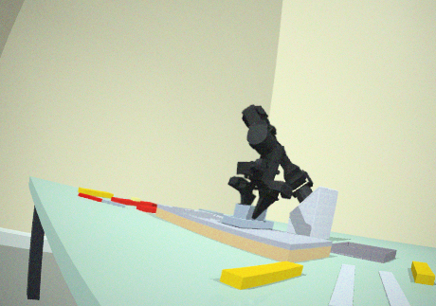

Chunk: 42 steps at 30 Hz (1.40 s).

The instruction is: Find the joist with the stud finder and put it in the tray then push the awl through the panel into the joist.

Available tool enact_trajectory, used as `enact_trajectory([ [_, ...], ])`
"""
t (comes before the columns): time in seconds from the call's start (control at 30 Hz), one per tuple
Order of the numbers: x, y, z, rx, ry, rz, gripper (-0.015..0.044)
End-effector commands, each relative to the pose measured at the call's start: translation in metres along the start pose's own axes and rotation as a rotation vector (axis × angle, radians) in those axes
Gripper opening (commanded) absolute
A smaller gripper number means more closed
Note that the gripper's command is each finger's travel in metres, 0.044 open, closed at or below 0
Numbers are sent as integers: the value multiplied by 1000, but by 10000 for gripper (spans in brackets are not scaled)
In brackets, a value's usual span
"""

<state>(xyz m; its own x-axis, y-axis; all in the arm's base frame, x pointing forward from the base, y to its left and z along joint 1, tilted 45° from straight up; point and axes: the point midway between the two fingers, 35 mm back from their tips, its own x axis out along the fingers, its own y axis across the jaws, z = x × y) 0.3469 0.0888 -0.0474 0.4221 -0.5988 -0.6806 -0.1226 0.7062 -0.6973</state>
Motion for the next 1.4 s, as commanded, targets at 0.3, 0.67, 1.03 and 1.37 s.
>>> enact_trajectory([
  [0.3, 0, -21, -2, -2, 1, -8, 0],
  [0.67, 0, -37, -1, -2, 1, -9, 0],
  [1.03, 0, -53, -1, -3, 1, -10, 0],
  [1.37, 0, -67, -1, -3, 1, -10, 0],
])
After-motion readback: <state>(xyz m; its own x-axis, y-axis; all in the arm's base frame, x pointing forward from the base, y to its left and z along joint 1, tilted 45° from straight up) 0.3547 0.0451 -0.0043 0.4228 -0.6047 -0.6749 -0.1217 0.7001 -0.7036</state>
